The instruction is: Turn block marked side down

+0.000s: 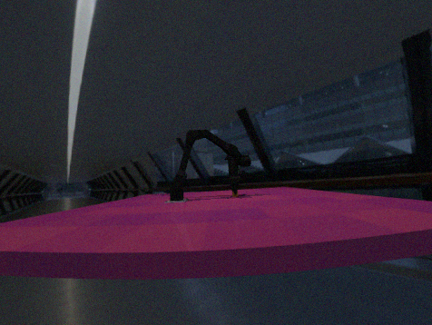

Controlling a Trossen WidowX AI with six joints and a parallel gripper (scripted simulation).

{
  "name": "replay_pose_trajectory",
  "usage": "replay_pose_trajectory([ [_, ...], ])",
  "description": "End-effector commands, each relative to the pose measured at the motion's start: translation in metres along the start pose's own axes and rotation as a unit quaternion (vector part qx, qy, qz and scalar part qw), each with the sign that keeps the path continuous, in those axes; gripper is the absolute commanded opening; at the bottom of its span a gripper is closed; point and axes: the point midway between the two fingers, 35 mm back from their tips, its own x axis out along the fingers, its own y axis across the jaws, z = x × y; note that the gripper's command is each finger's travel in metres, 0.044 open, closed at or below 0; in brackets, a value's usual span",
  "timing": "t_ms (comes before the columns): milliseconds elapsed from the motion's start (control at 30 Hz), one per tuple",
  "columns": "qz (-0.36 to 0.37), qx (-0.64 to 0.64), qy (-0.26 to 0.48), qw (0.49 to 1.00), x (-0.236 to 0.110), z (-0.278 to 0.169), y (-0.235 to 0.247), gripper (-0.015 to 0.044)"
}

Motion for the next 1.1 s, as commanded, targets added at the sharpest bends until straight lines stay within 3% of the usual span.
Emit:
replay_pose_trajectory([
  [0,0.000,0.002,0.002,1.000,0.002,0.000,0.000,0.0204],
  [100,0.000,0.002,0.002,1.000,0.002,0.000,0.000,0.0125],
  [633,0.000,0.002,0.002,1.000,0.001,0.000,0.000,0.0000],
  [833,0.000,0.002,0.002,1.000,-0.027,0.000,0.000,0.0000],
  [1067,-0.001,0.001,-0.010,1.000,-0.027,0.000,0.000,0.0000],
])
